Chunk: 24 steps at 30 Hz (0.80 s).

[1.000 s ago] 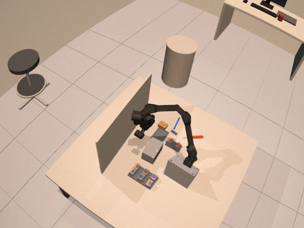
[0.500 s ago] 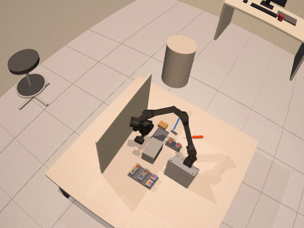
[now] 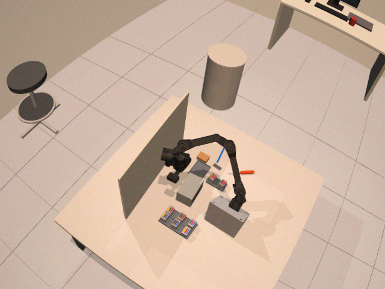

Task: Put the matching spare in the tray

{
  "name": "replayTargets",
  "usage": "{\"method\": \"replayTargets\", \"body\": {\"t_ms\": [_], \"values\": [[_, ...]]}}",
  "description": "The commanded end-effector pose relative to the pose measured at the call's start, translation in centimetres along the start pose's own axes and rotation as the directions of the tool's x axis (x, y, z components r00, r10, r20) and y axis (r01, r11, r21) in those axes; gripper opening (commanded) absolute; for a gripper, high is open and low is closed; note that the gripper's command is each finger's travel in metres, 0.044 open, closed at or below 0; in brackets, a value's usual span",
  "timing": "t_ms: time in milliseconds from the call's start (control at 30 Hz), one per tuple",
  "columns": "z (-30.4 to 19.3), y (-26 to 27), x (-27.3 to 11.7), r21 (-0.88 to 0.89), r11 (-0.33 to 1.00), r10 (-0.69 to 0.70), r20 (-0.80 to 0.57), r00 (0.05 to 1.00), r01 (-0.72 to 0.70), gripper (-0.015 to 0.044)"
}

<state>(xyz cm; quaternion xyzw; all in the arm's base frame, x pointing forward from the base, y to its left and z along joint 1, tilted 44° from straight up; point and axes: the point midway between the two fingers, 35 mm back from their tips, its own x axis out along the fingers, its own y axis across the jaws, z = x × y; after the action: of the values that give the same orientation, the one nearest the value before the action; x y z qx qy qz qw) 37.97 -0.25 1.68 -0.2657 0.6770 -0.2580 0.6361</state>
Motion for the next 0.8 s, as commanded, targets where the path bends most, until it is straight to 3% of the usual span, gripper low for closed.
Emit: {"method": "replayTargets", "body": {"t_ms": [0,233,400,600,767], "values": [[0.0,0.0,0.1,-0.004,1.000,-0.003,0.004,1.000,0.003,0.0440],[-0.1,-0.2,0.1,0.011,1.000,-0.002,0.004,1.000,0.002,0.0440],[-3.0,-5.3,-0.7,0.387,0.922,-0.004,0.007,1.000,0.001,0.0440],[-8.4,-11.0,-1.1,0.810,0.586,-0.008,0.006,1.000,0.000,0.0440],[-12.2,-13.6,-1.0,0.962,0.272,-0.008,0.001,1.000,0.001,0.0440]]}}
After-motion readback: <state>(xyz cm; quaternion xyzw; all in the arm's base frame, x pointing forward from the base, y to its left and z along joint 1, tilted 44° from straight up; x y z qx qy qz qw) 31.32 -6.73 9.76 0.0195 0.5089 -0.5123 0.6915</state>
